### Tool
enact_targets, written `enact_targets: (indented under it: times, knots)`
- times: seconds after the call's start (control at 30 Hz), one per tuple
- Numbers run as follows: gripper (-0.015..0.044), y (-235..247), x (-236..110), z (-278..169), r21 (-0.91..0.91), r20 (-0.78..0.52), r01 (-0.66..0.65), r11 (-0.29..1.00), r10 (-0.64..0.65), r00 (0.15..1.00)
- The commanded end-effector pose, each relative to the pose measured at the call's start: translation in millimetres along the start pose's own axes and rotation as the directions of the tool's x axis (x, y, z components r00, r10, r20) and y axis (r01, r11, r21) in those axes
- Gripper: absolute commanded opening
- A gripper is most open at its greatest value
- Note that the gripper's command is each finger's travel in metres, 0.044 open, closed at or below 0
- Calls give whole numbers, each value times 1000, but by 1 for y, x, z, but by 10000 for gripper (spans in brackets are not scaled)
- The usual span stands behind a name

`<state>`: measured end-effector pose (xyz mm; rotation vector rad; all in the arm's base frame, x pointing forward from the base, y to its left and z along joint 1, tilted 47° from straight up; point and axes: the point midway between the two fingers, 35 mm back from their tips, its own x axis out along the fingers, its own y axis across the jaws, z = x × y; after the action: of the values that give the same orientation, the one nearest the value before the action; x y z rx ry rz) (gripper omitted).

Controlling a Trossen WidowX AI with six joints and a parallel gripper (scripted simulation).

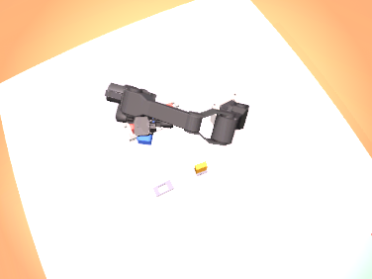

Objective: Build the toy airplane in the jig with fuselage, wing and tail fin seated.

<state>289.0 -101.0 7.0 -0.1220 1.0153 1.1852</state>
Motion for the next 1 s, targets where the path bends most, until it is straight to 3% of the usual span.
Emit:
enact_targets:
  times: [0.0,0.93,0.97]
  knots:
    - [0,-1,3,-13,-60,0,-1,998,1,1000]
    - [0,8,28,-95,-526,20,-5,850,19,1000]
    - [26,8,28,-94,-526,20,-5,850,19,1000]
